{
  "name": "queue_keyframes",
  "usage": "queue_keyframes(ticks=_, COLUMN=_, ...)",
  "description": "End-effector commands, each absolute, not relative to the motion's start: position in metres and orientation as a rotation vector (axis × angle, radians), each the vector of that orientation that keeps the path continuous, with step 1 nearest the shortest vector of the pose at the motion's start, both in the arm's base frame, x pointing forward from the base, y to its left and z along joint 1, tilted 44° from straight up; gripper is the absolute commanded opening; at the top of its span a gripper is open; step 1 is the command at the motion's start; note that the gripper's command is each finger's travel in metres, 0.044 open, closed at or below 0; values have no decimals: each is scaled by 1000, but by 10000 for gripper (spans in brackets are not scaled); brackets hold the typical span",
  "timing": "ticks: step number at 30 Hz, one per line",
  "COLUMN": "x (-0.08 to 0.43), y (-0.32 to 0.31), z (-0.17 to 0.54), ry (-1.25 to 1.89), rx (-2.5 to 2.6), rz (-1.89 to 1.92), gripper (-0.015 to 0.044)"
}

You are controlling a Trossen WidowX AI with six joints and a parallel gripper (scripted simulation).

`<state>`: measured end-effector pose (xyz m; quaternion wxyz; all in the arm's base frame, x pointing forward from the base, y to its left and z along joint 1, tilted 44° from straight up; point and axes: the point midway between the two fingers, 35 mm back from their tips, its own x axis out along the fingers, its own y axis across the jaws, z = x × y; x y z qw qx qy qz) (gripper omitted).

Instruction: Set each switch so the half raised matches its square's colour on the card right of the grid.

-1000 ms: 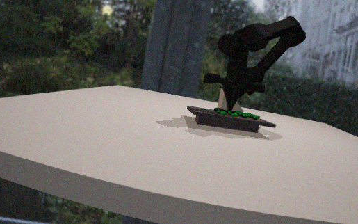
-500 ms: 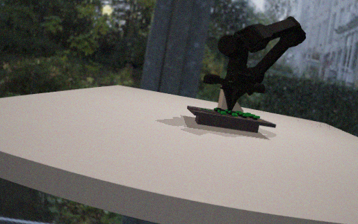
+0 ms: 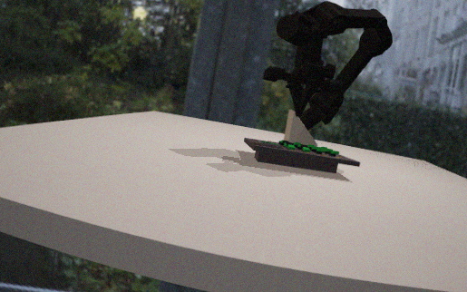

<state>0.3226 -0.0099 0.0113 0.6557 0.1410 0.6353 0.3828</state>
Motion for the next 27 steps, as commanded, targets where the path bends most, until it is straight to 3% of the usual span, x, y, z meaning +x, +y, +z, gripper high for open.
queue_keyframes(ticks=1, x=324, y=-22, z=-1, ry=1452, rx=326, rz=869, gripper=0)
queue_keyframes(ticks=27, x=317, y=17, z=-41, ry=1426, rx=337, rz=864, gripper=0)
